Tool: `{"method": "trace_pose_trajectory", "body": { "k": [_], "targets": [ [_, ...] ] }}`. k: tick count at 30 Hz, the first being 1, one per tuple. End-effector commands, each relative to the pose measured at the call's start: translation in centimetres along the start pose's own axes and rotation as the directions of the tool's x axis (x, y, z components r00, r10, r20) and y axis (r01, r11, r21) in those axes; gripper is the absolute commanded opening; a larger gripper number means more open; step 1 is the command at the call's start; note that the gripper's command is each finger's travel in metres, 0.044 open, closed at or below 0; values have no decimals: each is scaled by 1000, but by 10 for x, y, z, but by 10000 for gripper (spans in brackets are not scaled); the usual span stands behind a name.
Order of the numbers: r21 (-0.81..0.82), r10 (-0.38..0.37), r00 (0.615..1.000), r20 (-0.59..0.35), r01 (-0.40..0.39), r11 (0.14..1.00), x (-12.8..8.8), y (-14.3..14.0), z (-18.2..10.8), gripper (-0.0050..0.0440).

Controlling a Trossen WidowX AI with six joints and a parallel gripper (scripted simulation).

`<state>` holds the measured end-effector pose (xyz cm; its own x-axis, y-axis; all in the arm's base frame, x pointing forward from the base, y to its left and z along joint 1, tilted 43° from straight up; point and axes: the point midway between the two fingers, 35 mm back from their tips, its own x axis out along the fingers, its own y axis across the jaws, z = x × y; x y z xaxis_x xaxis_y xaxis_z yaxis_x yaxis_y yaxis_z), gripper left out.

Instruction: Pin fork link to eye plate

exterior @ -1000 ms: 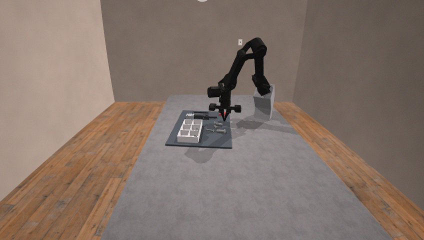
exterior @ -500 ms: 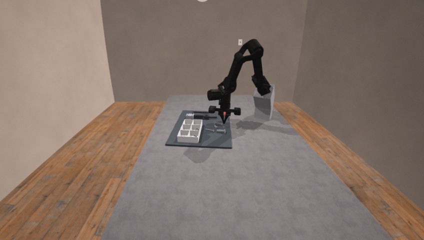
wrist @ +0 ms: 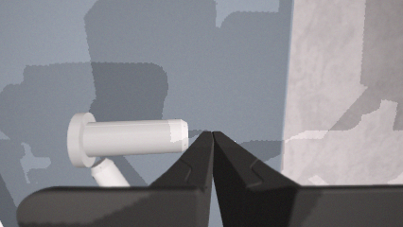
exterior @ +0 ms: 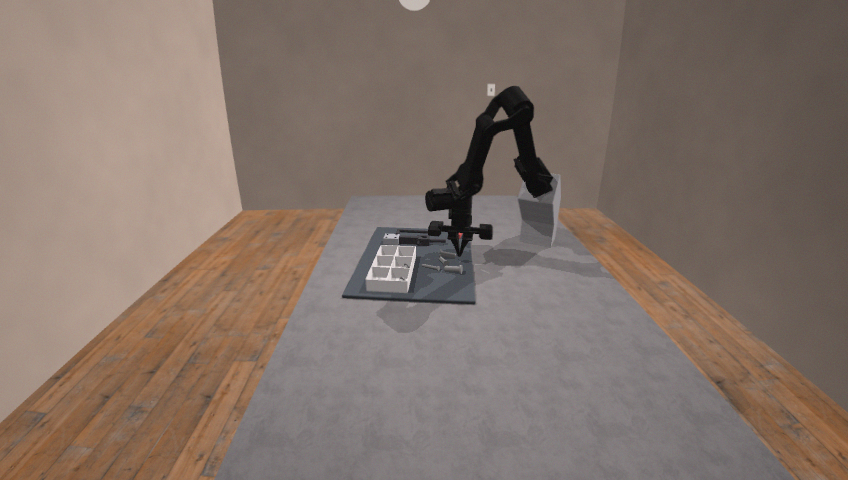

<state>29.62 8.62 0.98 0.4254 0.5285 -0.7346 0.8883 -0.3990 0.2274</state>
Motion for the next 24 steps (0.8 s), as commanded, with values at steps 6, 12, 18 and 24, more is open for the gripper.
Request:
{"method": "trace_pose_trajectory", "body": {
  "k": [6,12,18,24],
  "targets": [
    [3,-2,1000,1,2,1000,-1,3,0,0],
    [3,-2,1000,1,2,1000,-1,6,0,0],
    [3,-2,1000,1,2,1000,-1,8,0,0],
    [3,-2,1000,1,2,1000,0,10,0,0]
  ]
}}
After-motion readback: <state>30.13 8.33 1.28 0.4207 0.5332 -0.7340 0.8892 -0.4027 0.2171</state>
